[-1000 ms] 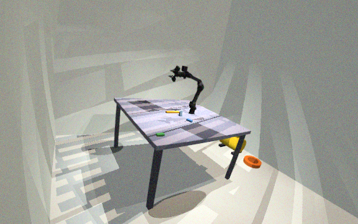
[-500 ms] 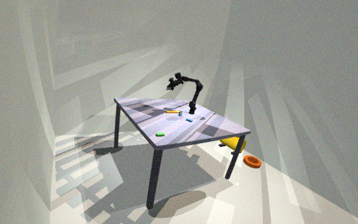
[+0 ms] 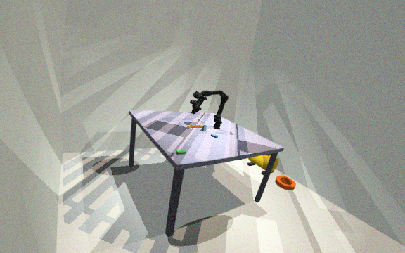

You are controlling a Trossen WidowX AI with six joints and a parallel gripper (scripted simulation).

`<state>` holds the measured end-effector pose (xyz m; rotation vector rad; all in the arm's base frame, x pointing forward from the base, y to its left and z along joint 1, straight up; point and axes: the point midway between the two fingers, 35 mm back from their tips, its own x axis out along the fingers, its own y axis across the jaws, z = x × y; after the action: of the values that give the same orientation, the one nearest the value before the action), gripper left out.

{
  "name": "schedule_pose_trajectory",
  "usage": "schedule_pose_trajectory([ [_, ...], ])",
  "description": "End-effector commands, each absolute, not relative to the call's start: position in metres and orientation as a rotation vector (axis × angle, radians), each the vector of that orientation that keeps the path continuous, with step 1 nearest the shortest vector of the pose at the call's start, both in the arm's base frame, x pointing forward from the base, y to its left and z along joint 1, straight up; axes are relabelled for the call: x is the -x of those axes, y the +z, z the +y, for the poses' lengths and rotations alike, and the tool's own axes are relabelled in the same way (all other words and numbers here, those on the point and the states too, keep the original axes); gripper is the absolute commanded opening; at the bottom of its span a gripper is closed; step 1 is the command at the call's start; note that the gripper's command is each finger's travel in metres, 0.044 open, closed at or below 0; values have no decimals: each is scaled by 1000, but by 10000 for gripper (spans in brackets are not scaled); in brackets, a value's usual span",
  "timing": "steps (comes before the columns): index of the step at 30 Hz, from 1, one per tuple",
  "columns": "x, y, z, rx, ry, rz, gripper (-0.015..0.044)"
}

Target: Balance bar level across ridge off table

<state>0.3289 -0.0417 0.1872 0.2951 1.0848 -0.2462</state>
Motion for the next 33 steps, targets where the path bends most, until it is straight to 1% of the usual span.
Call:
schedule_pose_trajectory([
  [1,-310,162,-41,-213,-206,1221,315],
  [10,-254,119,-35,-27,-33,1536,315],
  [16,-253,115,-35,-24,-29,1542,315],
  [24,-254,74,-35,-24,-29,1542,315],
  [33,-254,68,-35,-24,-29,1542,315],
])
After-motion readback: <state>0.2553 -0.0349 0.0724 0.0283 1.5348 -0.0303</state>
